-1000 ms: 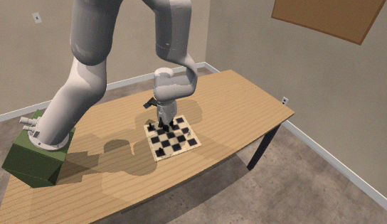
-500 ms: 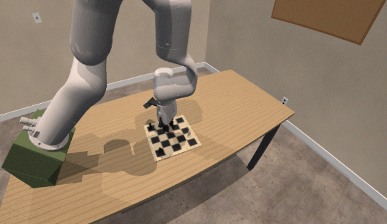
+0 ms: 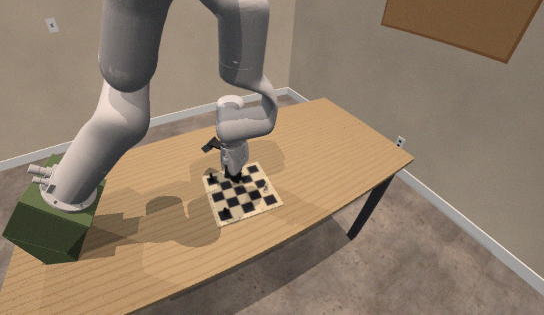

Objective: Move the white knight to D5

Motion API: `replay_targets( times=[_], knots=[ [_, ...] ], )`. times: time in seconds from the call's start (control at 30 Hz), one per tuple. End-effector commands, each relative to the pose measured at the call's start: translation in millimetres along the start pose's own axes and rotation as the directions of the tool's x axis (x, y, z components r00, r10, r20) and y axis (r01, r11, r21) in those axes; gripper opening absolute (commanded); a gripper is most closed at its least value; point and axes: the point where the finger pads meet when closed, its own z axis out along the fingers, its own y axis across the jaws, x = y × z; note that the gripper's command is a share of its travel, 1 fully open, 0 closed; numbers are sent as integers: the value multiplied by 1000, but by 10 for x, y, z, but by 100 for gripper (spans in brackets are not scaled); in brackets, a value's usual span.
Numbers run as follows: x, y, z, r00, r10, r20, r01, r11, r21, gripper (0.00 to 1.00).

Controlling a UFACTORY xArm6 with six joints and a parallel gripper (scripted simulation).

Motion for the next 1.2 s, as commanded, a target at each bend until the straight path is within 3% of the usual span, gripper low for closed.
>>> replay_targets(
  times=[0.0, 0.87, 1.17],
  knots=[
    [-4, 7, -4, 1000, 0, 1, 0, 1000, -2, 0],
    [-4, 8, -14, 1000, 0, 1, 0, 1000, -2, 0],
    [-4, 7, -210, 1000, 0, 1, 0, 1000, -2, 0]
  ],
)
